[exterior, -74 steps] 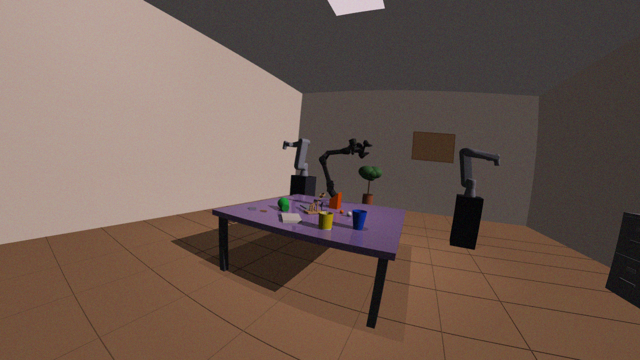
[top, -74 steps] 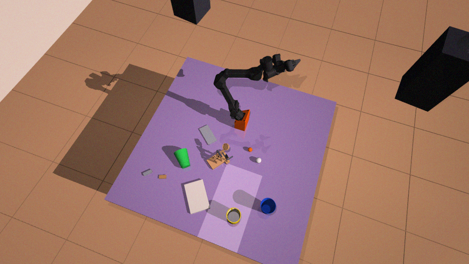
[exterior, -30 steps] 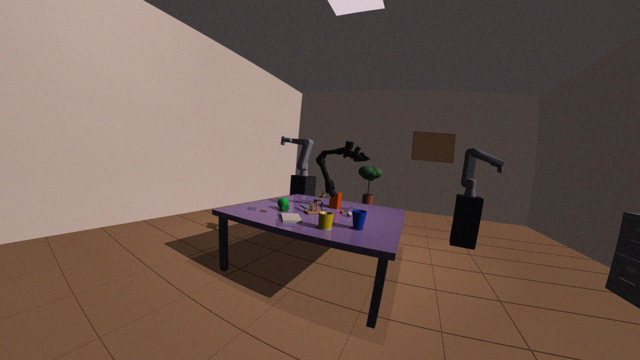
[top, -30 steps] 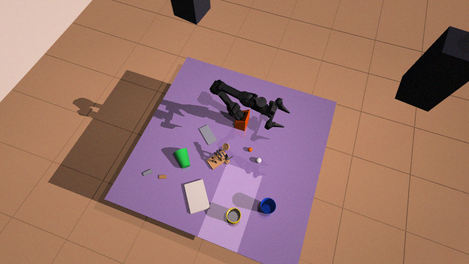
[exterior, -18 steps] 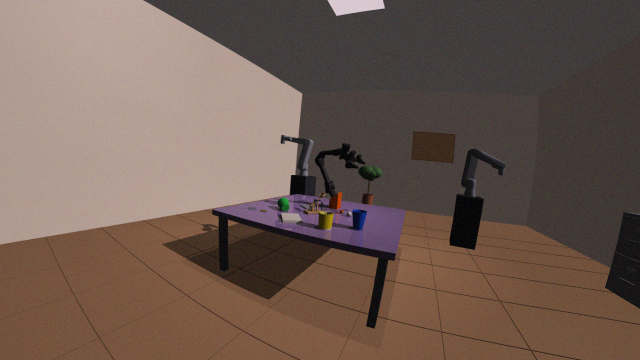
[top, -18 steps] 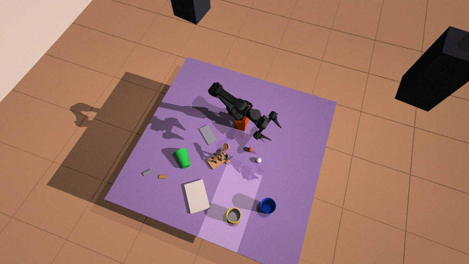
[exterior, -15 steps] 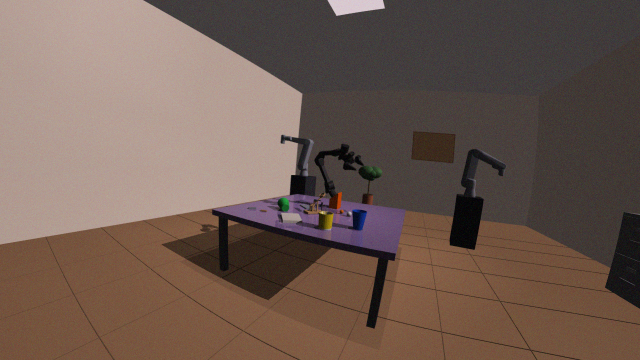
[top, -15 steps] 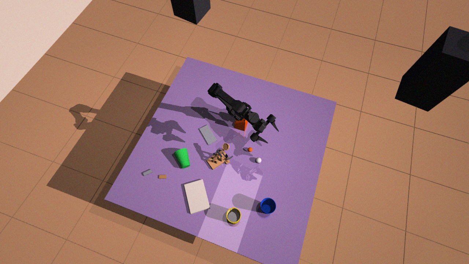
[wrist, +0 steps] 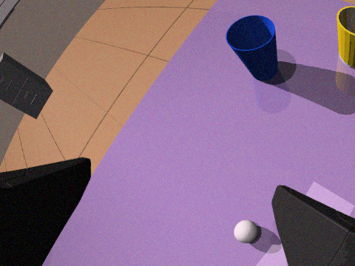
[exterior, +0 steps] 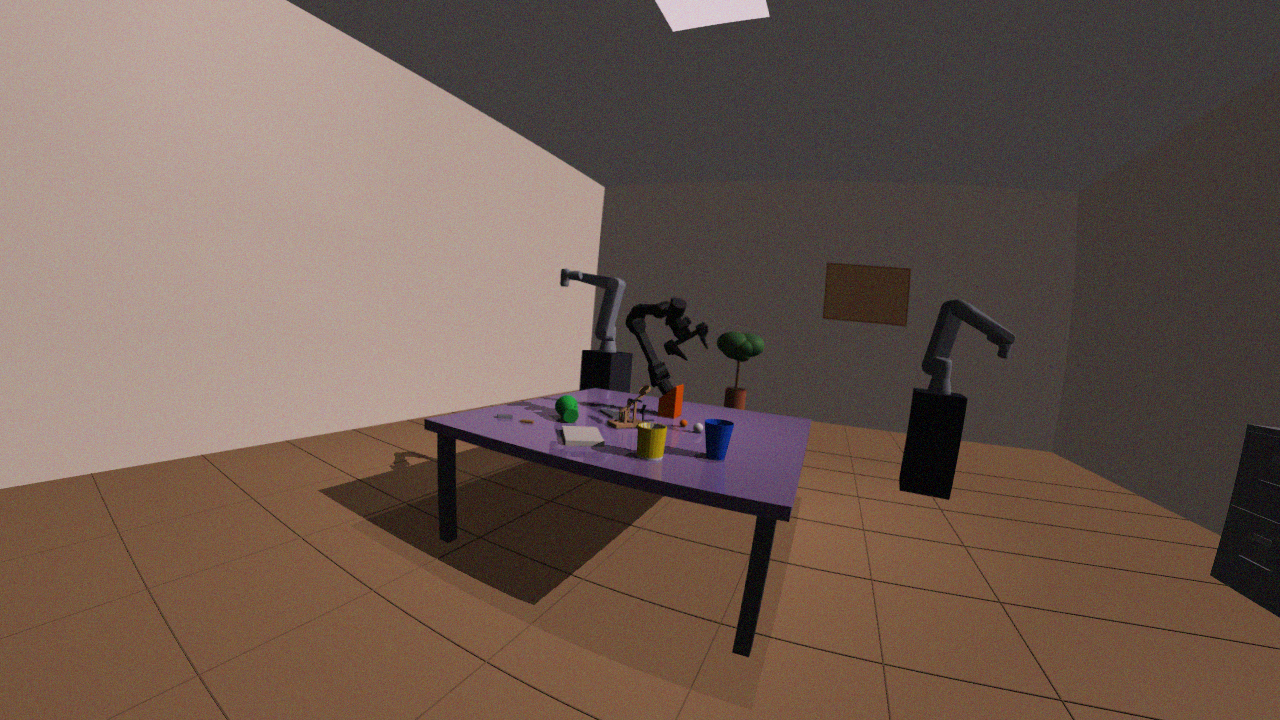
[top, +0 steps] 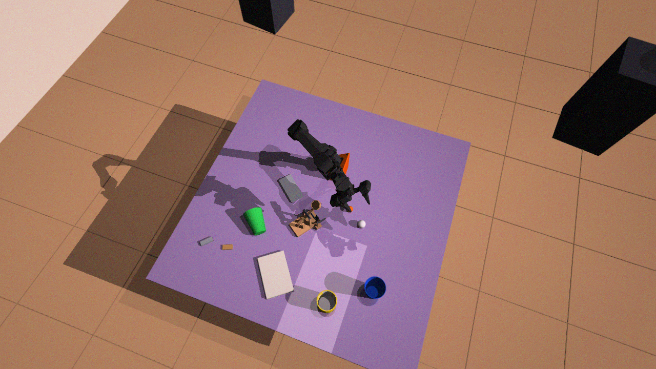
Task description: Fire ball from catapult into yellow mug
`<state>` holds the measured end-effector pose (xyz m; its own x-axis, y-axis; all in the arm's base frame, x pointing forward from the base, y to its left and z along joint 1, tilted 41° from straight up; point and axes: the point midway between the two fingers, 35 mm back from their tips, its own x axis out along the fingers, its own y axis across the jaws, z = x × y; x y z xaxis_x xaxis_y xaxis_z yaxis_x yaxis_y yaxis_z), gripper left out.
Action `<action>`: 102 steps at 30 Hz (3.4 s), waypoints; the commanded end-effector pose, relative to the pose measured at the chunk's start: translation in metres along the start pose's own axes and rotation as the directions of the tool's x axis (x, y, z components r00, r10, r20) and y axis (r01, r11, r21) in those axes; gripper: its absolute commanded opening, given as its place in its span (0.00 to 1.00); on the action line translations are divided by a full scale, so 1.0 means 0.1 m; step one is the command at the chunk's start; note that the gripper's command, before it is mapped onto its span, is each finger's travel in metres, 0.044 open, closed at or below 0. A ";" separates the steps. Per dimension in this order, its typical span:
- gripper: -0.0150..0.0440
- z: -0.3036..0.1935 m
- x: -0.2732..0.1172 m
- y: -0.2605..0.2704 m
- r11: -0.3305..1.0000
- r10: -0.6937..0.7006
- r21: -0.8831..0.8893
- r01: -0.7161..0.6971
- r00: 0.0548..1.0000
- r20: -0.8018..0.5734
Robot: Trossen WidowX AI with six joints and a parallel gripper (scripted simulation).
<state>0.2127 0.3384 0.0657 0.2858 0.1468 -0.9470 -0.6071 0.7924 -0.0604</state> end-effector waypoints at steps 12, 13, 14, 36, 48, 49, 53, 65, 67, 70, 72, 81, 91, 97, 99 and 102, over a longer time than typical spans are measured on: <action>1.00 -0.18 0.04 -1.12 0.879 -0.282 0.351 0.323 0.945 -0.165; 1.00 -0.20 0.04 -1.19 0.862 -0.298 0.371 0.345 0.938 -0.178; 1.00 -0.22 0.03 -1.27 0.845 -0.314 0.390 0.366 0.930 -0.192; 1.00 -0.77 -0.29 -2.63 0.338 -0.555 0.595 0.729 0.665 -0.500; 0.60 -0.77 -0.29 -2.63 0.338 -0.555 0.595 0.729 0.665 -0.500; 0.56 -0.77 -0.29 -2.63 0.338 -0.555 0.595 0.729 0.665 -0.500; 0.38 -0.77 -0.29 -2.63 0.338 -0.555 0.595 0.729 0.665 -0.500; 0.25 -0.77 -0.29 -2.63 0.338 -0.555 0.595 0.729 0.665 -0.500; 0.25 -0.78 -0.29 -2.63 0.338 -0.555 0.595 0.729 0.665 -0.500; 0.25 -0.81 -0.25 -2.63 0.338 -0.555 0.595 0.729 0.665 -0.500; 0.25 -0.83 -0.23 -2.63 0.338 -0.555 0.595 0.729 0.665 -0.500; 0.25 -0.93 -0.12 -2.65 0.338 -0.555 0.595 0.729 0.665 -0.500; 0.25 -1.04 0.00 -2.66 0.338 -0.555 0.595 0.729 0.665 -0.500; 0.25 -1.12 0.06 -2.67 0.338 -0.555 0.595 0.729 0.665 -0.500; 0.25 -1.14 0.08 -2.67 0.338 -0.555 0.595 0.729 0.665 -0.500; 0.25 -1.16 0.10 -2.67 0.338 -0.555 0.595 0.729 0.665 -0.500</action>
<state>0.2950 0.0622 0.0406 0.1614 -0.6362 -0.7545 0.4503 0.7278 -0.5173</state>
